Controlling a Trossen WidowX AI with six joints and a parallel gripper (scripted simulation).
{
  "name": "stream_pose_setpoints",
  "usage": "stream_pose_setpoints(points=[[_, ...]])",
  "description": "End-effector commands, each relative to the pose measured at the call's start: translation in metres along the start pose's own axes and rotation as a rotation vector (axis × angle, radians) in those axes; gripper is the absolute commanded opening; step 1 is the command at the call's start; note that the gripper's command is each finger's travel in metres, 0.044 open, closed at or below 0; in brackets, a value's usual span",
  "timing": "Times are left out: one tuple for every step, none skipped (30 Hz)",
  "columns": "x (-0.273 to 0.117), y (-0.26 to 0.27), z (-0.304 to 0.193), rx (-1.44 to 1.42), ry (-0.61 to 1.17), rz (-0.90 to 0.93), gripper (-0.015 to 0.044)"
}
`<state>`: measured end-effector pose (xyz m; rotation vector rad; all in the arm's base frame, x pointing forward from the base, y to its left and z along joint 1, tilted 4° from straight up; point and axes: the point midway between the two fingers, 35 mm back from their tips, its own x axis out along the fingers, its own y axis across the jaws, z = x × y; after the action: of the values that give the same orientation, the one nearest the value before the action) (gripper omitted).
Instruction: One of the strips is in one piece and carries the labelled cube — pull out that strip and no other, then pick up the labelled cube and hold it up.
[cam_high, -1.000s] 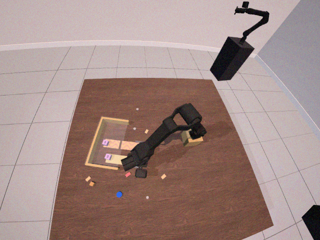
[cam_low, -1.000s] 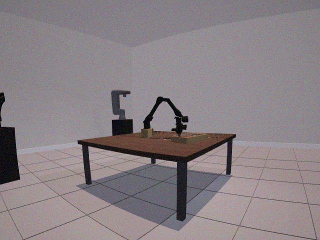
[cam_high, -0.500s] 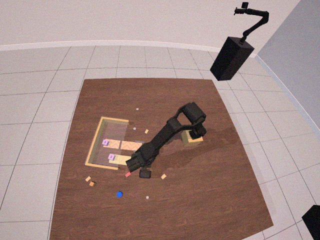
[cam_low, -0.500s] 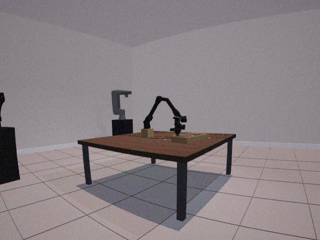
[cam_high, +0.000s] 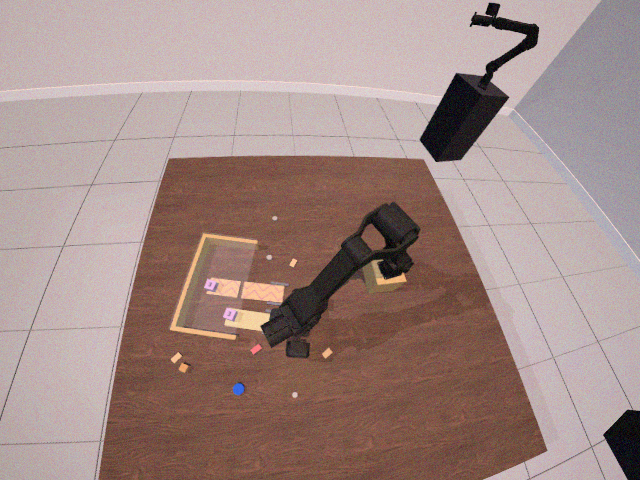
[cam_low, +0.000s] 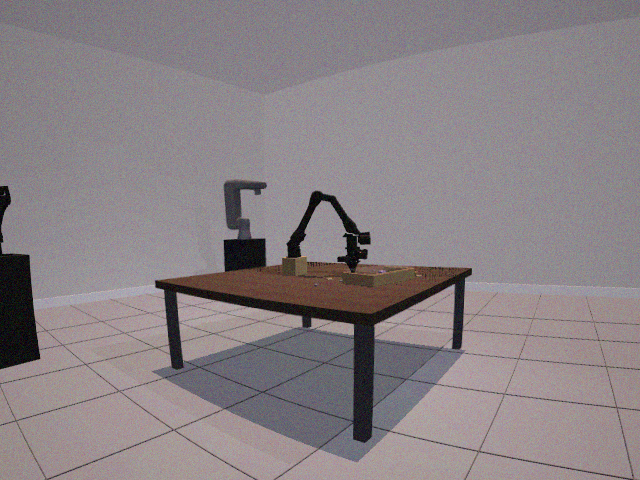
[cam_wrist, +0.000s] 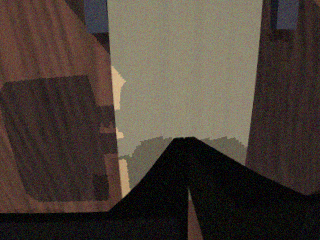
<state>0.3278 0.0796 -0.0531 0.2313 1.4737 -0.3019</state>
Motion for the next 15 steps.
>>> stream_pose_setpoints(points=[[0.004, -0.002, -0.016, -0.005, 0.028, -0.007, 0.0000], [0.004, -0.002, -0.018, -0.005, 0.028, -0.007, 0.0000], [0.004, -0.002, -0.019, -0.005, 0.029, -0.007, 0.0000], [0.004, -0.002, -0.020, -0.005, 0.029, -0.007, 0.0000], [0.004, -0.002, -0.022, -0.005, 0.029, -0.007, 0.0000], [0.004, -0.002, -0.023, -0.005, 0.029, -0.007, 0.0000], [0.004, -0.002, -0.025, -0.005, 0.029, -0.007, 0.0000], [0.004, -0.002, -0.026, -0.005, 0.029, -0.007, 0.0000], [0.004, -0.002, -0.028, -0.005, 0.029, -0.007, 0.0000], [0.004, -0.002, -0.029, -0.005, 0.029, -0.007, 0.0000], [0.004, -0.002, -0.030, -0.005, 0.029, -0.007, 0.0000], [0.004, -0.002, -0.032, -0.005, 0.029, -0.007, 0.0000], [0.004, -0.002, -0.033, -0.005, 0.030, -0.007, 0.0000], [0.004, -0.002, -0.035, -0.005, 0.030, -0.007, 0.0000], [0.004, -0.002, -0.036, -0.005, 0.030, -0.007, 0.0000]])
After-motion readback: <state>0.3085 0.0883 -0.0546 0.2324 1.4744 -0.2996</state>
